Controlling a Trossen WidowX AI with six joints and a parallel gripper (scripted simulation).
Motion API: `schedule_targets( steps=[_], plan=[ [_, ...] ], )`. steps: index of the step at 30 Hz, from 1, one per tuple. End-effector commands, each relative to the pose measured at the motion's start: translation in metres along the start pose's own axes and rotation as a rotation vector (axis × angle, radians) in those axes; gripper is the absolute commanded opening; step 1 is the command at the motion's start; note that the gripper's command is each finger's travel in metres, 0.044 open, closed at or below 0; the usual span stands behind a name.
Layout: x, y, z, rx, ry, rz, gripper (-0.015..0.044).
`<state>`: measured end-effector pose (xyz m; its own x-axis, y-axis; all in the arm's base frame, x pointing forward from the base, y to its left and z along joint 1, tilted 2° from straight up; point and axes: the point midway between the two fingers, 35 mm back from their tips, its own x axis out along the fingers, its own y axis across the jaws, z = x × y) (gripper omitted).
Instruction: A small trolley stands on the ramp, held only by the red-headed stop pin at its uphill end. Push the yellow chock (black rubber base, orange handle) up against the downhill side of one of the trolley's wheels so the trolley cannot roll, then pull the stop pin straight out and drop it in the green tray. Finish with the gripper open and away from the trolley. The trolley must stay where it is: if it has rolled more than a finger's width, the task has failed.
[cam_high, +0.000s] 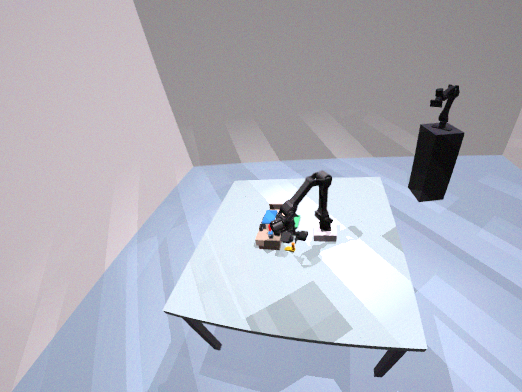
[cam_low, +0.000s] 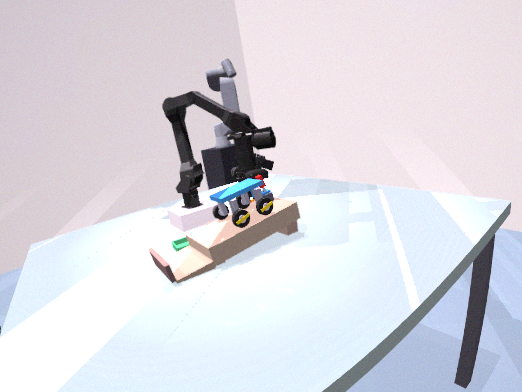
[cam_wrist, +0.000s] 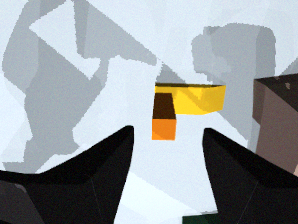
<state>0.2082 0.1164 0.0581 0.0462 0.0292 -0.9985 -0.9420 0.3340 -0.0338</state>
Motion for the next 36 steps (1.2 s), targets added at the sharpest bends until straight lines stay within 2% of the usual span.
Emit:
schedule_targets(
  steps=[1,35,36],
  plan=[
    [0.008,0.002,-0.001,0.004,0.001,0.008,0.0190],
    [0.046,0.003,-0.001,0.004,0.001,0.008,0.0190],
    [0.043,0.001,-0.001,-0.001,0.002,0.002,0.0164]
  ],
)
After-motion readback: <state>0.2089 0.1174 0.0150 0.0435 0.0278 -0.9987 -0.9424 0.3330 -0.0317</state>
